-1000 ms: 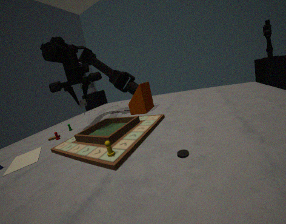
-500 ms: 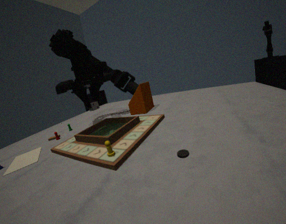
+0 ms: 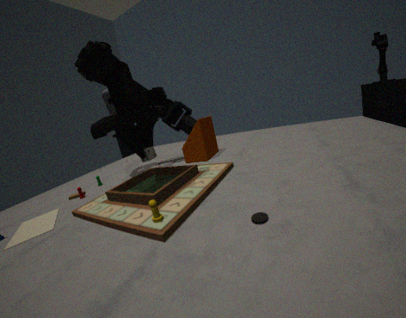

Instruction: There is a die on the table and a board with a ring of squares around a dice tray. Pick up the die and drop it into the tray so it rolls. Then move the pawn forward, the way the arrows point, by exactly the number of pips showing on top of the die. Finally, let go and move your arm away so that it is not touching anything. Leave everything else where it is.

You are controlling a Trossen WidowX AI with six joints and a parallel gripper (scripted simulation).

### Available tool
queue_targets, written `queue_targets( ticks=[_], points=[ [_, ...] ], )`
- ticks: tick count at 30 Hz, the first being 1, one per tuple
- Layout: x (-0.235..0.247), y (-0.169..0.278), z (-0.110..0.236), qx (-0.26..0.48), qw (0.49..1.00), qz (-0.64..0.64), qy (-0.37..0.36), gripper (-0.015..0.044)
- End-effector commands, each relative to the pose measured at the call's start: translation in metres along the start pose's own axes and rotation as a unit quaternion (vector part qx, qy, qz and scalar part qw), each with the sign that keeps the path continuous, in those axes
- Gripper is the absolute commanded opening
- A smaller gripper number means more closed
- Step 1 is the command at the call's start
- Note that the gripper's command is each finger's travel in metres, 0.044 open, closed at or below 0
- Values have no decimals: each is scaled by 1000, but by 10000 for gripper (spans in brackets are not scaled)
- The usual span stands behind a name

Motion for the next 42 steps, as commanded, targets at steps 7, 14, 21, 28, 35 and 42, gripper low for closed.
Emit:
queue_targets(
  ticks=[7, 14, 21, 28, 35, 42],
  points=[
    [4, 7, -10, -138, 988, 2, -66, 0],
    [5, 10, -13, -249, 965, 5, -78, 0],
    [6, 15, -16, -354, 934, 9, -57, 0],
    [-8, 30, 19, -364, 930, 9, -53, 0],
    [-8, 34, 28, -364, 930, 9, -53, 0],
    [-9, 35, 29, -364, 930, 9, -53, 0]
  ],
)
Point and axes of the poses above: the point midway between the two fingers, 35 mm back from their tips, its own z axis back along the fingers, its own x axis across the jaws, y = z × x, the point moved 2 cm from there along z, back along the fingers, and after that the axes turned 12 degrees about -z, right-handed, at the moved point
